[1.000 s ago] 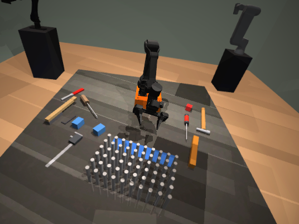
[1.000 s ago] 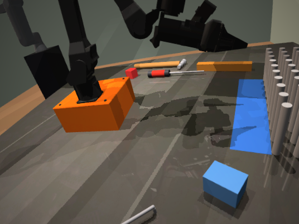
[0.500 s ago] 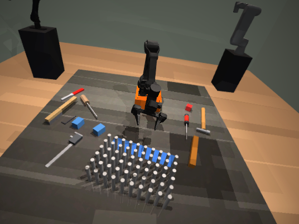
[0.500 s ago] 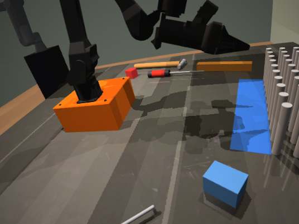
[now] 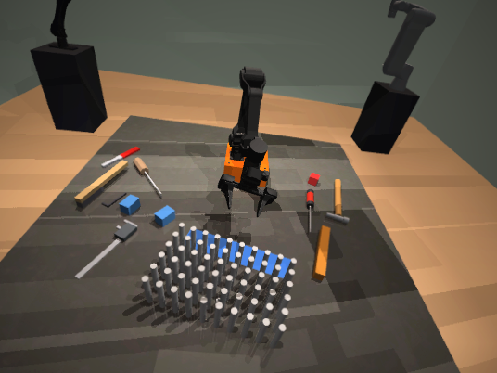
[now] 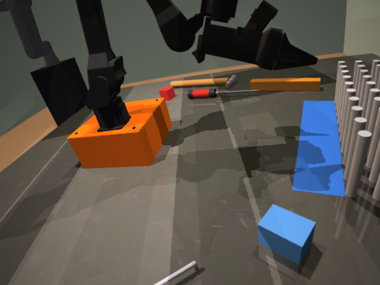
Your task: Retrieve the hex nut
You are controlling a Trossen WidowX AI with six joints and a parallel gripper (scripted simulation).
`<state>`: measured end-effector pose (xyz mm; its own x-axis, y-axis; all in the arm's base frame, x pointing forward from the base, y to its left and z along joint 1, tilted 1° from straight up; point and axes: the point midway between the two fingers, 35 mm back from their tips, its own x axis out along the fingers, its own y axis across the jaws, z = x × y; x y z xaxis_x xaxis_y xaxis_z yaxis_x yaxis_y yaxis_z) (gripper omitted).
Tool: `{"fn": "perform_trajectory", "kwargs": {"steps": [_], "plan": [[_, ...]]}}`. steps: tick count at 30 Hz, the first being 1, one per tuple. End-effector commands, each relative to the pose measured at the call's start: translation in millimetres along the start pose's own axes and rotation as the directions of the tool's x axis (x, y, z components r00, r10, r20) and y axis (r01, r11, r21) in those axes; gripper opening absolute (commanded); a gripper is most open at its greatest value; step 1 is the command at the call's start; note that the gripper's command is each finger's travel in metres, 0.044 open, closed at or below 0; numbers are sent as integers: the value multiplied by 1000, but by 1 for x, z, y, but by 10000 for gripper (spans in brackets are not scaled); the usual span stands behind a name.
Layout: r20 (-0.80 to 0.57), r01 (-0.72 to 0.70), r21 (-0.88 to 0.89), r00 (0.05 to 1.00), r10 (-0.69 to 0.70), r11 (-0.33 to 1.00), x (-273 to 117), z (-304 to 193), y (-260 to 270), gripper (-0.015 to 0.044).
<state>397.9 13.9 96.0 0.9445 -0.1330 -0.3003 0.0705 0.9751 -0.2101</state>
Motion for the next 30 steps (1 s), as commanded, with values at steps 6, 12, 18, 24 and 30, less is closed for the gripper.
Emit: {"fn": "perform_trajectory", "kwargs": {"steps": [6,12,18,24,30], "plan": [[-8,4,0,1000,-4,1000,1,-3,-1,440],[-104,59,-100,992,-69,993,19,-16,-35,440],[-253,166,-200,943,-214,966,25,-45,-106,440],[-423,190,-319,848,-320,928,18,-74,-181,440],[-627,86,-422,691,-359,902,-13,-109,-265,440]]}}
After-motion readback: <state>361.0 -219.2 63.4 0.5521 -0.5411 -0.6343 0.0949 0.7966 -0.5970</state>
